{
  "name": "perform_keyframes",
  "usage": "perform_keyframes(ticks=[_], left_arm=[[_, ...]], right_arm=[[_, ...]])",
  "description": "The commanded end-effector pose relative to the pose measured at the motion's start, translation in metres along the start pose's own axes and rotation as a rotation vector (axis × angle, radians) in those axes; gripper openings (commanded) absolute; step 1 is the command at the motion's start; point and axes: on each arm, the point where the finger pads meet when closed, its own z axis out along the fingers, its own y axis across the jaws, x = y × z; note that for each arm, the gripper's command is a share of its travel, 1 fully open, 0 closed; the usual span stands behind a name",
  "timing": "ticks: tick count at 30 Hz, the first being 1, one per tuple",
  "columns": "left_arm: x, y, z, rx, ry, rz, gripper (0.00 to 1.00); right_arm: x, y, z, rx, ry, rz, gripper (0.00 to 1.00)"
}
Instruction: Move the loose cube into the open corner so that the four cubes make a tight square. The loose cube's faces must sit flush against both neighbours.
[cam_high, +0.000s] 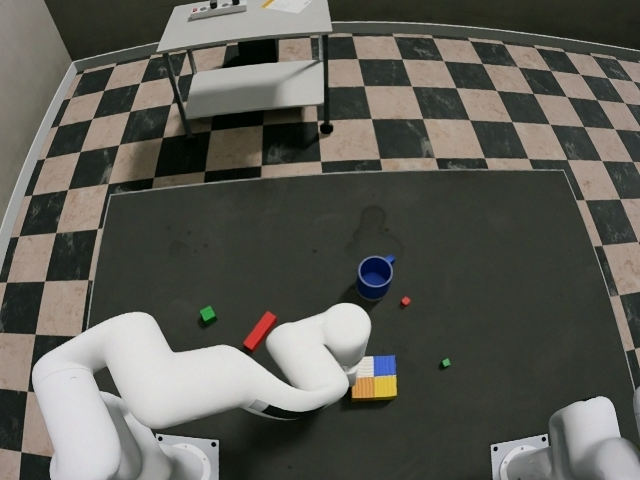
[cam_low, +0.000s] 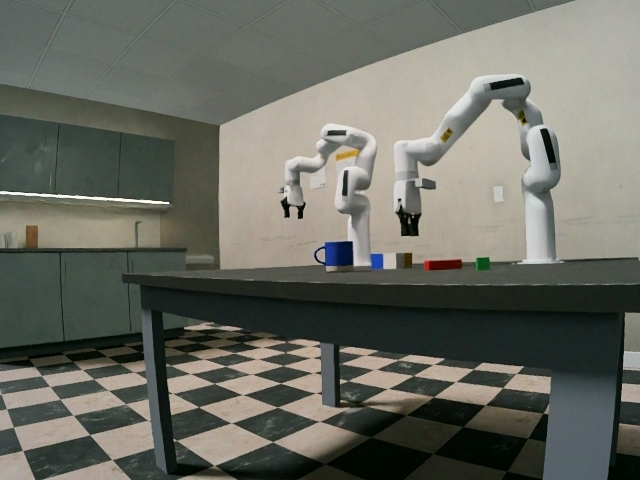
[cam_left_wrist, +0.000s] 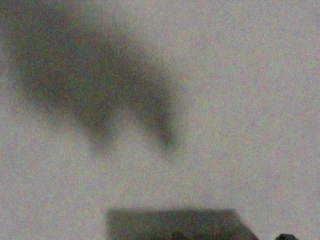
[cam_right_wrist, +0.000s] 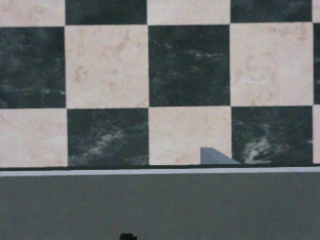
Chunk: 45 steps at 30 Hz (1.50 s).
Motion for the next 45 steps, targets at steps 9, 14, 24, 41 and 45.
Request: perform_keyframes(ticks=[9,14,24,41,45], left_arm=[[-0.001,0.0,0.023,-0.002,-0.002,0.0,0.46],[-0.001,0.0,0.038,-0.002,-0.002,0.0,0.46],[-0.001,-0.001,0.061,-0.002,-0.002,0.0,0.46],[-0.001,-0.001,0.088,-0.002,-0.002,0.0,0.46],[-0.001,-0.001,0.09,-0.002,-0.002,0.0,0.46]], right_arm=[[0.0,0.0,-0.001,0.0,0.002,0.0,1.0],[0.0,0.0,-0.001,0.0,0.002,0.0,1.0],[0.0,0.0,-0.001,0.0,0.002,0.0,1.0],[0.0,0.0,-0.001,0.0,0.002,0.0,1.0],[0.0,0.0,-0.001,0.0,0.002,0.0,1.0]])
